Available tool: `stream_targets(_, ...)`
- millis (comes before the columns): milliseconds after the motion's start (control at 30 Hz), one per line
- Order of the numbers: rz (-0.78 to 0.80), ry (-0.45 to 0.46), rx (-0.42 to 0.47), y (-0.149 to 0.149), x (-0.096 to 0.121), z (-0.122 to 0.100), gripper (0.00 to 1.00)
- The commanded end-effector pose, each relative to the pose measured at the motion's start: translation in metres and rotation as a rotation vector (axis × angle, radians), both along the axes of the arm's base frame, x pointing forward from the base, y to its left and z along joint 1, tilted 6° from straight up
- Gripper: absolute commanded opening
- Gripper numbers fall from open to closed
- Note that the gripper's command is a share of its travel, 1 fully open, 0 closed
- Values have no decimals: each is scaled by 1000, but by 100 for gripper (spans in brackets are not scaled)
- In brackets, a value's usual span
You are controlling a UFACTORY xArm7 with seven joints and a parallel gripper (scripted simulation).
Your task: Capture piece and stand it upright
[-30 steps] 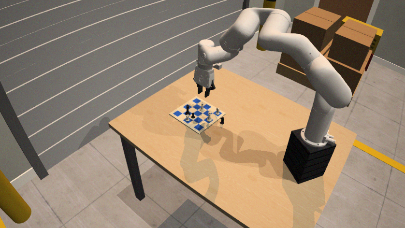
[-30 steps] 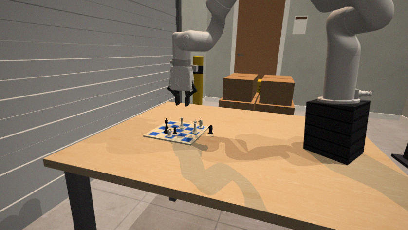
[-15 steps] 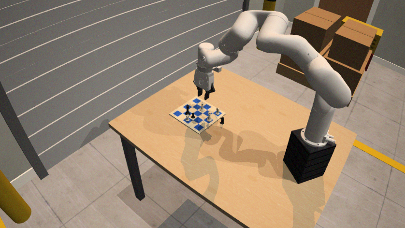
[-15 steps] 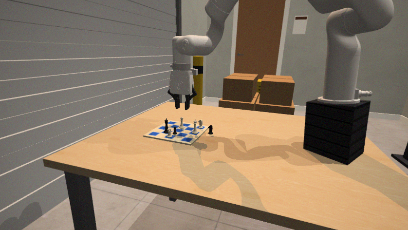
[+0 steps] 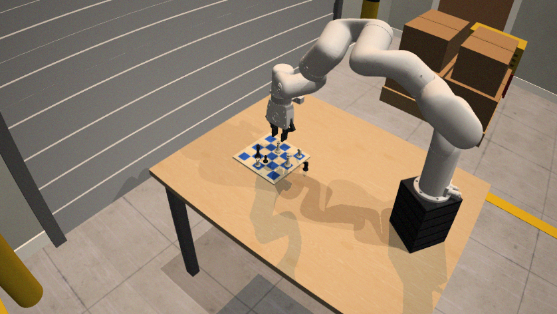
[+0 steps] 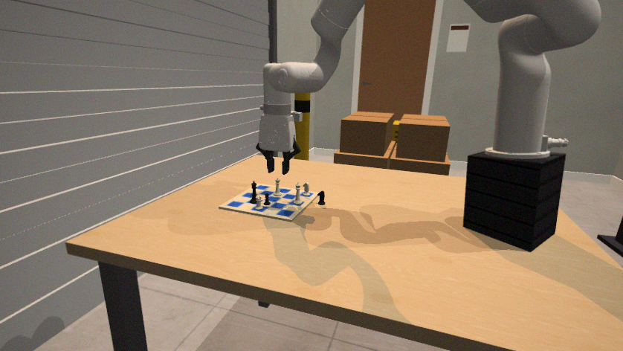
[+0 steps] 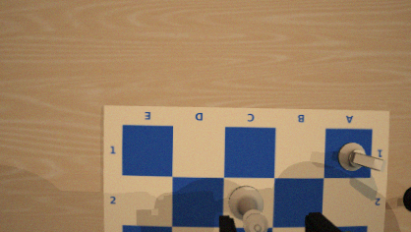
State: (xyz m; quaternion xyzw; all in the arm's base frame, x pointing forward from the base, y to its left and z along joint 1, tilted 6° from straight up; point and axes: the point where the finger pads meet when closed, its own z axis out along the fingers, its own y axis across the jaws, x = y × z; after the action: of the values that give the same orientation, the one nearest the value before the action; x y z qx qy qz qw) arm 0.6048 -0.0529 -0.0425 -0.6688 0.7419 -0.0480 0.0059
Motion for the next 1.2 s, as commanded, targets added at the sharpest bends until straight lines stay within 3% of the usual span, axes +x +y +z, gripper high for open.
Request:
stream_targets(0,0,-5,0,0,2,-2,43)
stream_targets(1167,0,-5,0,-1,3,-10,43)
